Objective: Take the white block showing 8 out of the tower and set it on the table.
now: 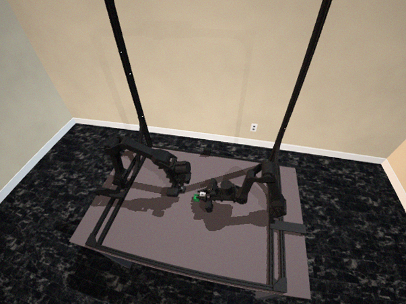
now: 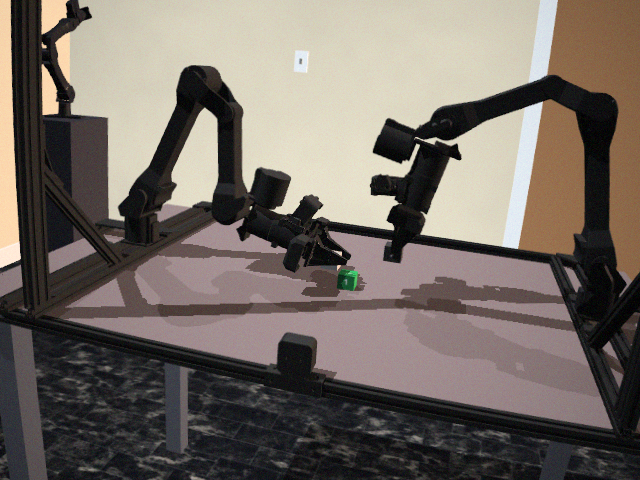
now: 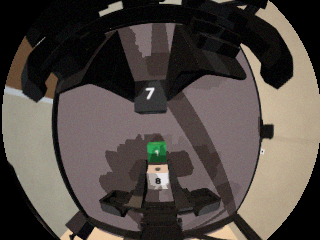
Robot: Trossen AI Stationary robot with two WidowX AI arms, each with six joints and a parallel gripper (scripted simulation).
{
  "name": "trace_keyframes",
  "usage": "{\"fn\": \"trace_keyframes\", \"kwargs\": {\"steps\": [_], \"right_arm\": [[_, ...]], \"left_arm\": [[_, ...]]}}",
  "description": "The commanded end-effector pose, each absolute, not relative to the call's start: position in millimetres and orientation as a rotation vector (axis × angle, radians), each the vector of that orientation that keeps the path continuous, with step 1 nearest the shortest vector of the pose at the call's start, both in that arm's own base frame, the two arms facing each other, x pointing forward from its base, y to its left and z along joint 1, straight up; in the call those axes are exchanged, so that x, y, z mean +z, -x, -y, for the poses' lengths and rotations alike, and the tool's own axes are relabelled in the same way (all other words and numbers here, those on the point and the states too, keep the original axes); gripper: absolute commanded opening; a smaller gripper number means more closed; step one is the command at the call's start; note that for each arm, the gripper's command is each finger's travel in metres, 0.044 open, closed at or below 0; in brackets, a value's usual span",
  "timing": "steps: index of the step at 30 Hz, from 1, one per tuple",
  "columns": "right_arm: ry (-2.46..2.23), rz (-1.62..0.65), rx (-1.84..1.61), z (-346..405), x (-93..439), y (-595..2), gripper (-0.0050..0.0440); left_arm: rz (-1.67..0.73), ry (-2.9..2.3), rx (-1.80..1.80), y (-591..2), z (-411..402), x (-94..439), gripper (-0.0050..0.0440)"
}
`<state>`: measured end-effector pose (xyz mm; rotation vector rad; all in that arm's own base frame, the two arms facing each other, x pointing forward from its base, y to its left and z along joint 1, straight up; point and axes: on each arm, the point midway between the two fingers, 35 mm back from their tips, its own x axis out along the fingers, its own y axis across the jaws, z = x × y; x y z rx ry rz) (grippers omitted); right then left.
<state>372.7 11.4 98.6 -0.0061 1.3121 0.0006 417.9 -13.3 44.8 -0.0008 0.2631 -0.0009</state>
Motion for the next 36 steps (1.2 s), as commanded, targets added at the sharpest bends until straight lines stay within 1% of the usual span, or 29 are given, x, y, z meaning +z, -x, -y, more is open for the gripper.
{"fn": "trace_keyframes", "kwargs": {"steps": [1, 16, 20, 24, 29, 36], "right_arm": [[0.001, -1.309, 0.002, -12.1, 99.1, -373.0, 0.0], [0.001, -1.309, 0.002, -12.1, 99.1, -373.0, 0.0], [0.001, -1.309, 0.002, -12.1, 99.1, -373.0, 0.0], [0.001, -1.309, 0.002, -12.1, 99.1, -373.0, 0.0], [0.001, -1.309, 0.002, -12.1, 99.1, -373.0, 0.0], [0.001, -1.309, 0.002, -12.1, 99.1, -373.0, 0.0]], "left_arm": [[-0.262, 0.0, 0.002, -397.9, 13.2, 46.8, 0.0], [-0.262, 0.0, 0.002, -335.9, 12.5, 50.4, 0.0], [-0.264, 0.001, 0.002, -332.9, 12.4, 49.4, 0.0], [-0.308, 0.007, 0.006, -333.9, 12.6, 23.7, 0.0], [-0.327, 0.01, 0.008, -333.4, 12.6, 12.1, 0.0], [-0.327, 0.01, 0.008, -333.4, 12.6, 12.1, 0.0168]]}}
